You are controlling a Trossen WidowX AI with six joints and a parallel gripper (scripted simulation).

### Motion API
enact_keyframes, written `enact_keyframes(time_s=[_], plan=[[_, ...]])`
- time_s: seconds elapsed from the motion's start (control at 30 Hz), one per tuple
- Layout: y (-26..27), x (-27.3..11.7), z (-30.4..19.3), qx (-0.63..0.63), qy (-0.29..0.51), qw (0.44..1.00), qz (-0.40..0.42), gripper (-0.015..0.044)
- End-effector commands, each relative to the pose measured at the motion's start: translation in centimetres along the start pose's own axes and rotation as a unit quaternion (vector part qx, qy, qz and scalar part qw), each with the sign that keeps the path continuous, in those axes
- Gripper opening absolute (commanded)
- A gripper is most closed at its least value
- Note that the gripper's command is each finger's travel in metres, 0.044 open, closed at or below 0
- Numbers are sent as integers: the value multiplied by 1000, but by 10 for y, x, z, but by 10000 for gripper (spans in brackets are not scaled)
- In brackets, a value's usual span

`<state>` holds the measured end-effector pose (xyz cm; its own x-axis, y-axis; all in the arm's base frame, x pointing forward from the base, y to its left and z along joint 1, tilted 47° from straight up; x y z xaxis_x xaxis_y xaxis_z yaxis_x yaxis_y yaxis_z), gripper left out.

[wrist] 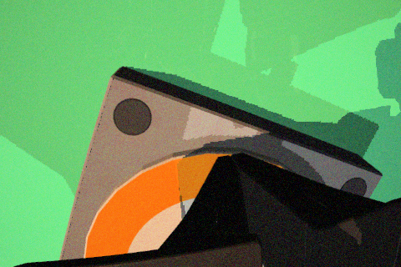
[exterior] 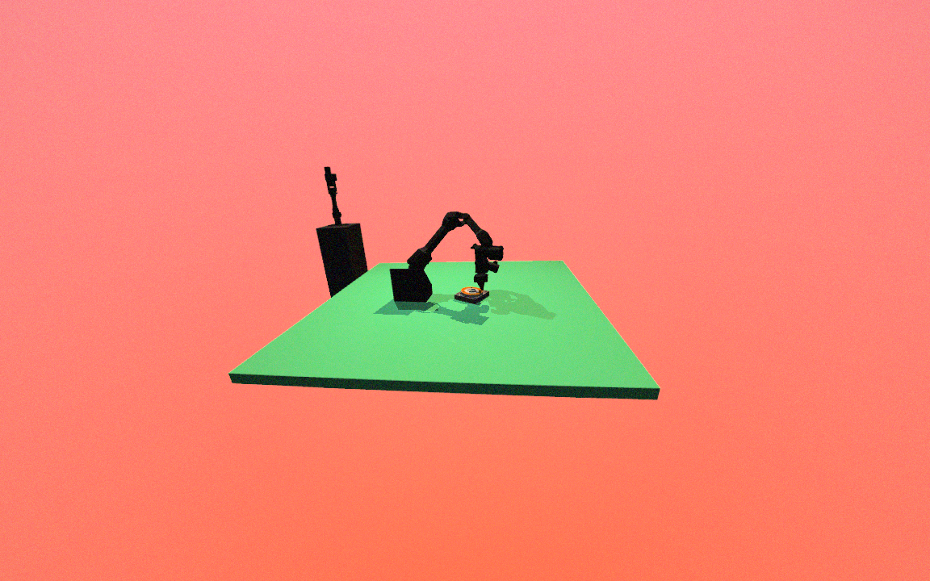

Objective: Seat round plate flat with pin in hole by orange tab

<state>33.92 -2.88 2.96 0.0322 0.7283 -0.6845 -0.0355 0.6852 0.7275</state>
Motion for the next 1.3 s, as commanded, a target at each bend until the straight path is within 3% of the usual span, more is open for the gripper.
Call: enact_keyframes(time_s=[0.0, 1.27], plan=[[-7, 2, -2, 2, 3, 1000, -2, 0], [-35, -2, -28, 2, 4, 1000, -3, 0]])
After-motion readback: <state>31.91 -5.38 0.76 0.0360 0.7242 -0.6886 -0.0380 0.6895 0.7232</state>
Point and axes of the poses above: the point midway between the two fingers, 35 mm back from their tips, its own x axis out along the fingers, its own y axis across the jaws, z = x × y, the point moved 6 cm from there along -x, back along the fingers, and after that the axes turned 2 degrees about x, right-handed, at the moved point
